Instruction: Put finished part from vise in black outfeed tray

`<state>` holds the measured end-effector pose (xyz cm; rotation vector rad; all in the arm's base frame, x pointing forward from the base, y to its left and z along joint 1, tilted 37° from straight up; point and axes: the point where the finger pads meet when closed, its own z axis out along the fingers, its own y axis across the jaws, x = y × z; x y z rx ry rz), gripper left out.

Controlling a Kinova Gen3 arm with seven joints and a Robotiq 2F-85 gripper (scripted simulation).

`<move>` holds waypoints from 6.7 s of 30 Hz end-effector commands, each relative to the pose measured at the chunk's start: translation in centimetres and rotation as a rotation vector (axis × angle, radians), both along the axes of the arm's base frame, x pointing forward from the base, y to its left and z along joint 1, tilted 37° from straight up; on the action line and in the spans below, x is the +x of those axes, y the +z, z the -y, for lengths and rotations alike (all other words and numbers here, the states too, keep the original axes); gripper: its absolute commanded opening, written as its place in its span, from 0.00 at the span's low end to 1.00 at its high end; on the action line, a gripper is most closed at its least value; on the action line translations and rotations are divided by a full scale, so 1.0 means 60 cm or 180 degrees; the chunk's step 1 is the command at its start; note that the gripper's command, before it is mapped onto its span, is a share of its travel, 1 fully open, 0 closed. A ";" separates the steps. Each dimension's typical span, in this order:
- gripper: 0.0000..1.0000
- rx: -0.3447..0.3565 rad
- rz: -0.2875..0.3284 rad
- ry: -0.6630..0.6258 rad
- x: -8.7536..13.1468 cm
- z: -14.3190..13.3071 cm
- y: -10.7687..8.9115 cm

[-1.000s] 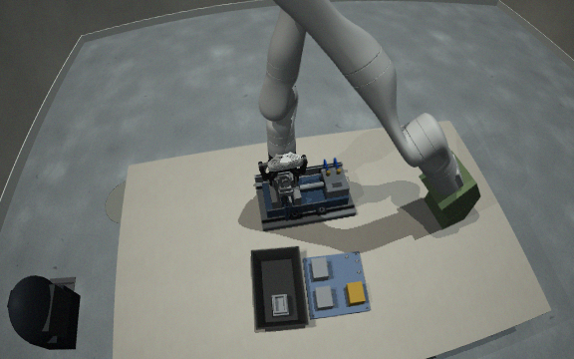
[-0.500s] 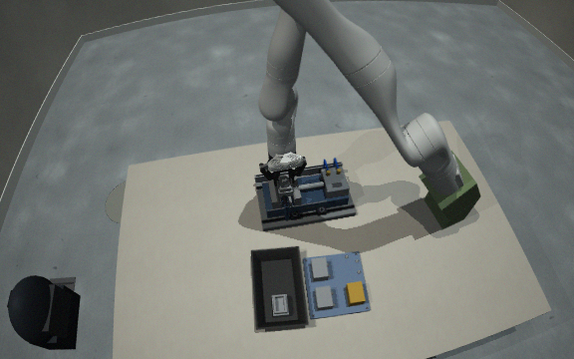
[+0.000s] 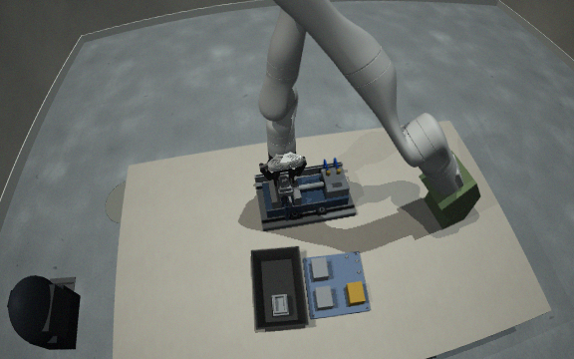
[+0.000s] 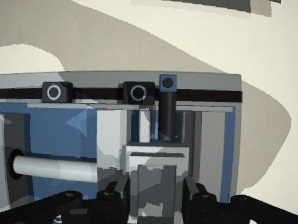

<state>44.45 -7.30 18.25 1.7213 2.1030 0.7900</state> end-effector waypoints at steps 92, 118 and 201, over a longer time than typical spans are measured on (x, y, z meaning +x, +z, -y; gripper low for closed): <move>0.00 0.0001 0.0013 -0.0011 -0.040 0.020 0.061; 0.00 0.0005 0.0026 -0.0033 -0.031 -0.002 0.077; 0.00 0.0135 -0.0046 -0.0219 -0.043 -0.389 0.165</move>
